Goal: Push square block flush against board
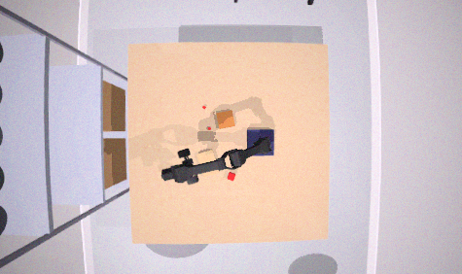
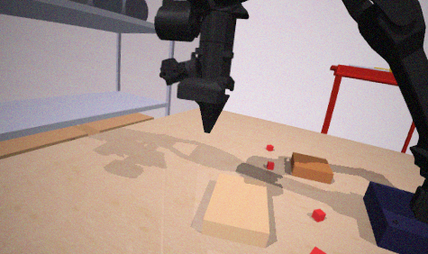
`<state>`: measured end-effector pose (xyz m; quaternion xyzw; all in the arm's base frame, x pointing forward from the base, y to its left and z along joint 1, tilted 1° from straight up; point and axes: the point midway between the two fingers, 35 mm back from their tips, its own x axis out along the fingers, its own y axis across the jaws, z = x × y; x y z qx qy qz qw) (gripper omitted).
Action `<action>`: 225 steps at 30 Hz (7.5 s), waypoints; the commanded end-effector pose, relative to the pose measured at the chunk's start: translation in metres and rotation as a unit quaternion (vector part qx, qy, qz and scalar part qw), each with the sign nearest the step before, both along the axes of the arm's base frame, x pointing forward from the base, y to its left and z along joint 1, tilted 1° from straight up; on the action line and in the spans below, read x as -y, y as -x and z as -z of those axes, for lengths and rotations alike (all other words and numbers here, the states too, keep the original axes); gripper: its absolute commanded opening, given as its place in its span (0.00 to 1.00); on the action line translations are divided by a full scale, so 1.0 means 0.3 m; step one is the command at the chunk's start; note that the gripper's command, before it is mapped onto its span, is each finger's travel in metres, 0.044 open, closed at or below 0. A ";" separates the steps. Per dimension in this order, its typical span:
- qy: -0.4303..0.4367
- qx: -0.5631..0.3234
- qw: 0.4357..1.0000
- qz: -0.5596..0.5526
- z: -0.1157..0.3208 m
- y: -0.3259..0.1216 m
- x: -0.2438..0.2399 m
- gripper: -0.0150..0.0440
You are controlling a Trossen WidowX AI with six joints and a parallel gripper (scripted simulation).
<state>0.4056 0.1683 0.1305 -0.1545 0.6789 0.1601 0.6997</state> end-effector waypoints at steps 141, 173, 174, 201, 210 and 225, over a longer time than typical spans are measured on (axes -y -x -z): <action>0.007 -0.005 1.000 -0.001 0.452 0.681 1.026 0.25; 0.006 -0.003 1.000 -0.001 0.443 0.532 0.978 0.25; 0.006 -0.003 1.000 -0.001 0.443 0.527 0.975 0.25; 0.006 -0.002 1.000 -0.001 0.441 0.400 0.905 0.25; 0.005 -0.001 1.000 -0.001 0.441 0.360 0.875 0.25; 0.005 -0.002 1.000 -0.001 0.443 0.390 0.893 0.25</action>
